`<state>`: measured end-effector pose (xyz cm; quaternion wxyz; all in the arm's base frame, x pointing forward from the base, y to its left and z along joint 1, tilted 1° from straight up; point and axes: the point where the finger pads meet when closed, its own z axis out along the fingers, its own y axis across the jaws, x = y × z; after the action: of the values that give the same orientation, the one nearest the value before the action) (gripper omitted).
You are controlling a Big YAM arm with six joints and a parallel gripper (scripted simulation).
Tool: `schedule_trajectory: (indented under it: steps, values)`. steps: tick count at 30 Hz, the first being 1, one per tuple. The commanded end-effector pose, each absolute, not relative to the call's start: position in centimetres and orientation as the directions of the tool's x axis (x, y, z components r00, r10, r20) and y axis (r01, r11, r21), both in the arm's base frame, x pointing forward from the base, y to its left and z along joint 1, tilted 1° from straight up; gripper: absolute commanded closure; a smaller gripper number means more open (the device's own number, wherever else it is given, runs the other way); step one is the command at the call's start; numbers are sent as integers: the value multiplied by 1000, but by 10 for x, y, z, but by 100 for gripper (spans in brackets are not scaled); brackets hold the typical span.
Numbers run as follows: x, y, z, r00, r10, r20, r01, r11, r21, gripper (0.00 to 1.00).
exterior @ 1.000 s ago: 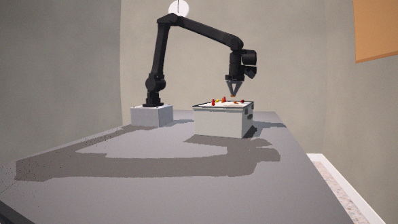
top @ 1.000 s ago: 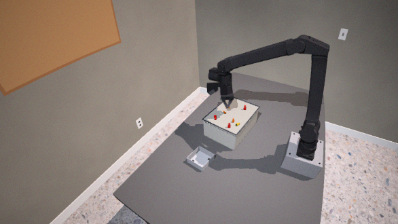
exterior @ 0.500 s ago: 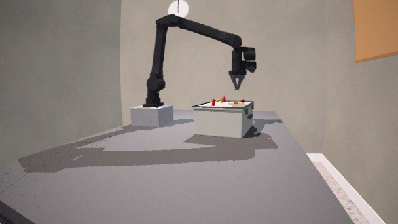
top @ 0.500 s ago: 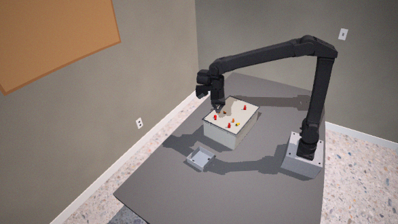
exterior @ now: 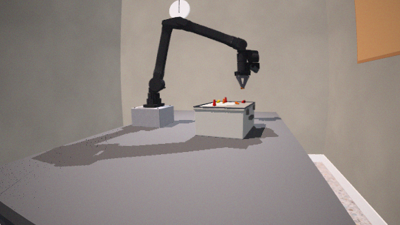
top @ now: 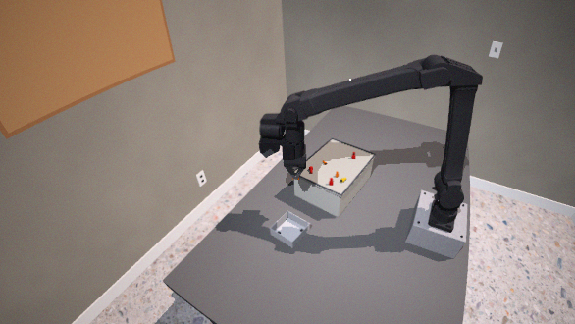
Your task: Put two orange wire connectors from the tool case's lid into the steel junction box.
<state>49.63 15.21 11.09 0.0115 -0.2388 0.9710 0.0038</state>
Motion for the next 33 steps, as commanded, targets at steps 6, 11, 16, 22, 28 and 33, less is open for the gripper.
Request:
schedule_trajectory:
  steps: [6, 11, 16, 22, 28, 33]
  values:
    - [514, 204, 123, -901, -433, -43, -433, 901, -2, 94]
    - [513, 229, 123, -900, -433, -43, -433, 901, 0, 94]
    - [513, 244, 123, -900, -433, -43, -433, 901, 1, 94]
    - [515, 245, 123, -903, -428, -43, -428, 904, 1, 94]
    - [517, 242, 123, -906, -422, -43, -423, 906, 2, 94]
    - [517, 240, 123, -905, -424, -43, -424, 905, 2, 94]
